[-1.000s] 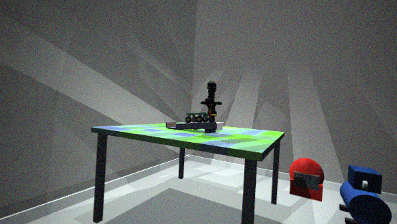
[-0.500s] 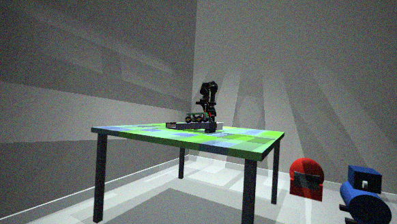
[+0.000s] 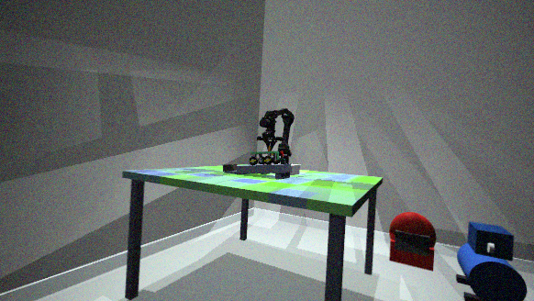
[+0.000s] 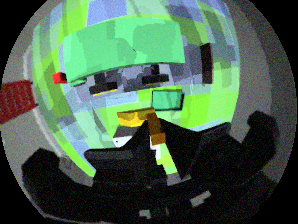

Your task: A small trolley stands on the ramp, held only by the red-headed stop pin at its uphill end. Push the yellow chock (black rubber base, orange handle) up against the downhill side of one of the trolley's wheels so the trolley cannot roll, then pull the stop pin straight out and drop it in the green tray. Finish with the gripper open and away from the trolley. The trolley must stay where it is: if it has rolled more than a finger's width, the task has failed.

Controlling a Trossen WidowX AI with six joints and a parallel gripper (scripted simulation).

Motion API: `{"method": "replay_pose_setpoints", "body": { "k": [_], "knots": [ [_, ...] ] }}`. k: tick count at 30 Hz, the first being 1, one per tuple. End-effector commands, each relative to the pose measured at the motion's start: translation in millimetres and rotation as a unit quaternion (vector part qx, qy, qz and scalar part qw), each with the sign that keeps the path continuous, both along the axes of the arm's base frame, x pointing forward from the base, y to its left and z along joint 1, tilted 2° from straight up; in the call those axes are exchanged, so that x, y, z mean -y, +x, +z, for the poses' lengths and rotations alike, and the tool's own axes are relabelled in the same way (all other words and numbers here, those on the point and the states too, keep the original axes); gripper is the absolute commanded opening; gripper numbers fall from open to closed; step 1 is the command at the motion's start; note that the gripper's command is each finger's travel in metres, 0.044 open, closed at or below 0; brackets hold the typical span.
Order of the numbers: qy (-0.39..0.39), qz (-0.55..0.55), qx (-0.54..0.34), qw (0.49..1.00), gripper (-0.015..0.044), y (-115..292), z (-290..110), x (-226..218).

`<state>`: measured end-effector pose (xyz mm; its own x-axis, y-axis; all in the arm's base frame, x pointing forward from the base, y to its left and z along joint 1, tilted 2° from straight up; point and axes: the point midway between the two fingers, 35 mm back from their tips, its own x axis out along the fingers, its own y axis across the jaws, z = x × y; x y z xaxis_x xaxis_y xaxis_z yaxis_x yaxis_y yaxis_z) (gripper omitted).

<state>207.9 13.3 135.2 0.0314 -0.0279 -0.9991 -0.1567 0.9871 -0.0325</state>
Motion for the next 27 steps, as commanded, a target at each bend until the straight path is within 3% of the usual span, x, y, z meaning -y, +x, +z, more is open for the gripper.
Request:
{"method": "replay_pose_setpoints", "body": {
  "k": [1,27],
  "knots": [
    [-0.002,0.0,0.0,1.0,0.0,5,0,12],
    [-0.007,0.0,0.001,1.0,0.0,41,0,111]
  ]
}}
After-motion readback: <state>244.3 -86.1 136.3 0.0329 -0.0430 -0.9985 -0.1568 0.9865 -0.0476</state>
